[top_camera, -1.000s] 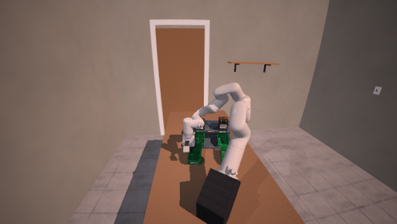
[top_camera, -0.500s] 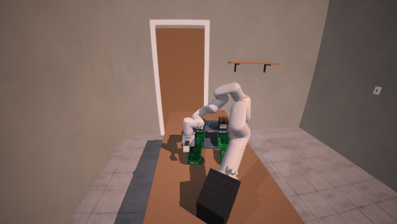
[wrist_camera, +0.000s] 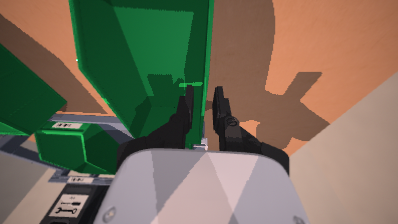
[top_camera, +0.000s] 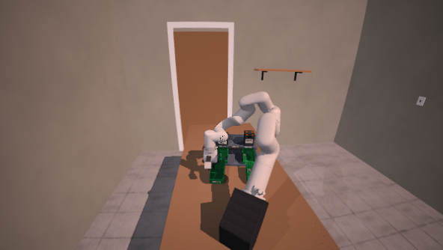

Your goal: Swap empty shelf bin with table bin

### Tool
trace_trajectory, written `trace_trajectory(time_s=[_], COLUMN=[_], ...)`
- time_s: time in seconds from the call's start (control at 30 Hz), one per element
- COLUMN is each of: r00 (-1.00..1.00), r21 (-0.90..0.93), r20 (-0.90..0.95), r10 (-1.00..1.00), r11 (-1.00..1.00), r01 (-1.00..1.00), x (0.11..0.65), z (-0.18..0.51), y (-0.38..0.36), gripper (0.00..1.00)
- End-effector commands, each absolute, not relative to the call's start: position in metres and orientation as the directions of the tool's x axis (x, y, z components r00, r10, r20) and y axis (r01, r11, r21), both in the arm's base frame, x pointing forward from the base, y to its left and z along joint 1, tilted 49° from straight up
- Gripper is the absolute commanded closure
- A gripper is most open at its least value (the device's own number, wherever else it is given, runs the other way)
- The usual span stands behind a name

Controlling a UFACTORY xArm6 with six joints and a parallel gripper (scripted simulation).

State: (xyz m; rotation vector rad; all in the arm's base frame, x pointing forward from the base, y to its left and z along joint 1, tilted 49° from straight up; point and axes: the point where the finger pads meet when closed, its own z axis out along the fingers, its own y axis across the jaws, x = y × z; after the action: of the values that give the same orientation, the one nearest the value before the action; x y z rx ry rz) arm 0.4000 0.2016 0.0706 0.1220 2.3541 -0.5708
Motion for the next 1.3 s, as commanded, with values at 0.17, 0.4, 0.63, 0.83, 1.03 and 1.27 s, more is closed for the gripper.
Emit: trace_trajectory(time_s=[0.17,0.4,0.63,0.83,1.03,1.27], r00=[-0.749,-0.749,-0.749,-0.749,-0.749,-0.749], r21=[-0.366,-0.366,-0.366,-0.366,-0.366,-0.366], r20=[-0.659,-0.659,-0.659,-0.659,-0.659,-0.659], r10=[-0.069,-0.069,-0.069,-0.069,-0.069,-0.069], r11=[0.9,0.9,0.9,0.9,0.9,0.9], r01=[0.239,0.239,0.239,0.239,0.239,0.239], x=[0.393,0.389,0.381,0.374,0.37,0.362], z=[0.079,0.084,0.092,0.099,0.104,0.112], y=[0.208,0.211,0.216,0.221,0.224,0.229], gripper=[0.74,0.74,0.74,0.74,0.74,0.74])
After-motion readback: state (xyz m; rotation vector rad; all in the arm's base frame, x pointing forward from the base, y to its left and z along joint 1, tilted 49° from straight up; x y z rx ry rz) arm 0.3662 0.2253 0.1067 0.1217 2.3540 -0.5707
